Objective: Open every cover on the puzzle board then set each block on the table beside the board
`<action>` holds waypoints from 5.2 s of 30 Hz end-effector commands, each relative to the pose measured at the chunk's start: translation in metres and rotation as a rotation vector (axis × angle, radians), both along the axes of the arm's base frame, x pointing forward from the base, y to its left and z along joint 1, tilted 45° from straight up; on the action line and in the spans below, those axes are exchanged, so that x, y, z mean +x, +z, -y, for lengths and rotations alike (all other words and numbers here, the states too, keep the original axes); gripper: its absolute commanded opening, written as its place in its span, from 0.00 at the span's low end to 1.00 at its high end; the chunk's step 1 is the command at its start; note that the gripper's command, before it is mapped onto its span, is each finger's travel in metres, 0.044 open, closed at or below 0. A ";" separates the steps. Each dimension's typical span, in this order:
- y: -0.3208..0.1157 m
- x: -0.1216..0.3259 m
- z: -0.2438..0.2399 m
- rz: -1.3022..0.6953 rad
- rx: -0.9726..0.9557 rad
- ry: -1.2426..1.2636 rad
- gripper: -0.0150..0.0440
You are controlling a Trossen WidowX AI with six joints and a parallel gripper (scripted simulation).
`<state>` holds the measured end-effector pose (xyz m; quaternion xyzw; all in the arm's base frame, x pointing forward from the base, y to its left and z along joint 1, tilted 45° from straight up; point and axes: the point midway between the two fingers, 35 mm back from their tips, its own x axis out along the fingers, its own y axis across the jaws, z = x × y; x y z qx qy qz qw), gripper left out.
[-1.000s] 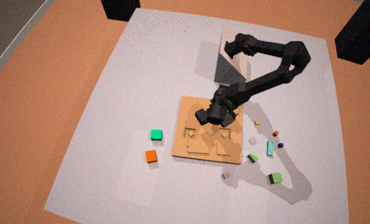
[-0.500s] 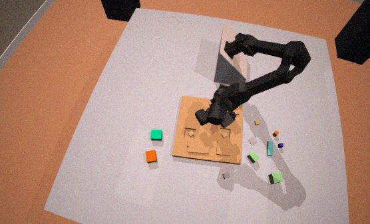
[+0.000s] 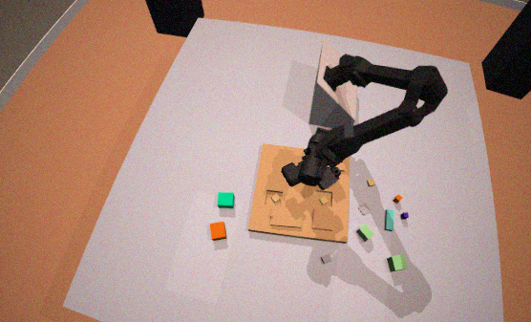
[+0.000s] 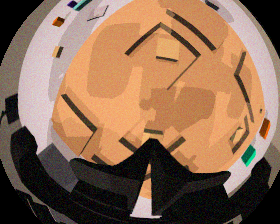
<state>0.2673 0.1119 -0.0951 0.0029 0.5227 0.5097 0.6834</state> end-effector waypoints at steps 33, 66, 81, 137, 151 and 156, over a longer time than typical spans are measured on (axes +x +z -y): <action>0.009 0.000 0.009 0.003 0.001 0.003 0.25; -0.001 0.003 -0.003 0.002 0.001 0.003 0.25; -0.001 0.002 -0.003 0.002 0.001 0.003 0.25; 0.009 0.000 0.009 0.003 0.001 0.003 0.25; 0.009 0.000 0.008 -0.001 0.003 0.000 0.25; 0.006 0.000 0.006 0.000 0.003 0.001 0.25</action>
